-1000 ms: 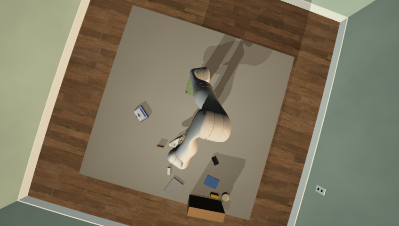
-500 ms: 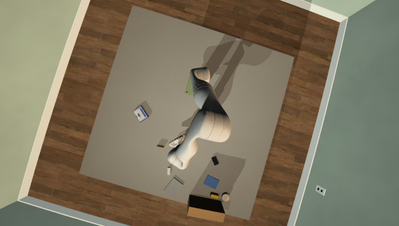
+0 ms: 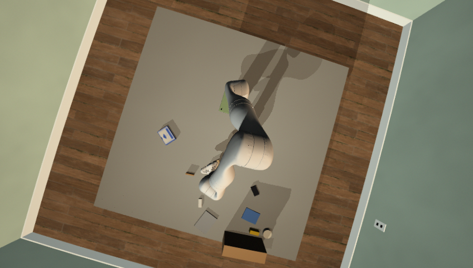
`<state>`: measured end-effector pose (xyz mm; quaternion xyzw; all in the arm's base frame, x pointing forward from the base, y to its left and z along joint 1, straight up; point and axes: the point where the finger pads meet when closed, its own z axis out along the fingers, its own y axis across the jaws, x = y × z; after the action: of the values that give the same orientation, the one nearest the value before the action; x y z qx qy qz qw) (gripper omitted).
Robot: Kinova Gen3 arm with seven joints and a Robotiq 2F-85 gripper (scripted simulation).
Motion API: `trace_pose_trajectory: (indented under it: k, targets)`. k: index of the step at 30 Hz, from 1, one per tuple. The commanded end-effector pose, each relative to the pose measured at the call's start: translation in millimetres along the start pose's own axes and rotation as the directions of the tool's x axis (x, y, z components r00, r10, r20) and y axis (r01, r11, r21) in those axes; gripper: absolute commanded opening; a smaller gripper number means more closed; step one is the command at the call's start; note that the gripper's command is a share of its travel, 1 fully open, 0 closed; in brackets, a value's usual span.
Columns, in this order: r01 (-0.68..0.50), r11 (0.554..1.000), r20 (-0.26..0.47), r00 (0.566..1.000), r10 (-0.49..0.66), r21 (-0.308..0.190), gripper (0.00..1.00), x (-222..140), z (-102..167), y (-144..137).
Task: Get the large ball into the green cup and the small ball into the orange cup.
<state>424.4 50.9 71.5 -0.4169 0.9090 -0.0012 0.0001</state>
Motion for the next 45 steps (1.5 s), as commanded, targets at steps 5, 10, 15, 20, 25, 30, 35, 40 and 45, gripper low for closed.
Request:
trace_pose_trajectory:
  k: [5, 10, 15, 20, 25, 30, 35, 40, 45]
  targets:
    - [-0.002, 1.0, -0.003, 1.0, 0.002, -0.001, 0.95, 1.4, 7.8, -0.2]
    - [-0.002, 1.0, -0.003, 1.0, 0.002, -0.001, 0.95, 1.5, 17.4, -0.2]
    - [-0.002, 1.0, -0.003, 1.0, 0.002, -0.001, 0.95, 1.5, 28.0, -0.2]
    - [-0.002, 1.0, -0.003, 1.0, 0.002, -0.001, 0.95, 1.5, 38.5, -0.1]
    - [-0.002, 1.0, -0.003, 1.0, 0.002, -0.001, 0.95, 1.5, 44.3, -0.1]
    - [-0.002, 1.0, -0.003, 1.0, 0.002, -0.001, 0.95, 1.6, 52.3, -0.1]
    - [-0.002, 1.0, -0.003, 1.0, 0.002, -0.001, 0.95, 1.6, 57.8, -0.1]
    - [-0.002, 1.0, -0.003, 1.0, 0.002, -0.001, 0.95, 1.6, 59.8, -0.1]
    - [-0.002, 1.0, -0.003, 1.0, 0.002, -0.001, 0.95, 1.6, 61.1, -0.1]
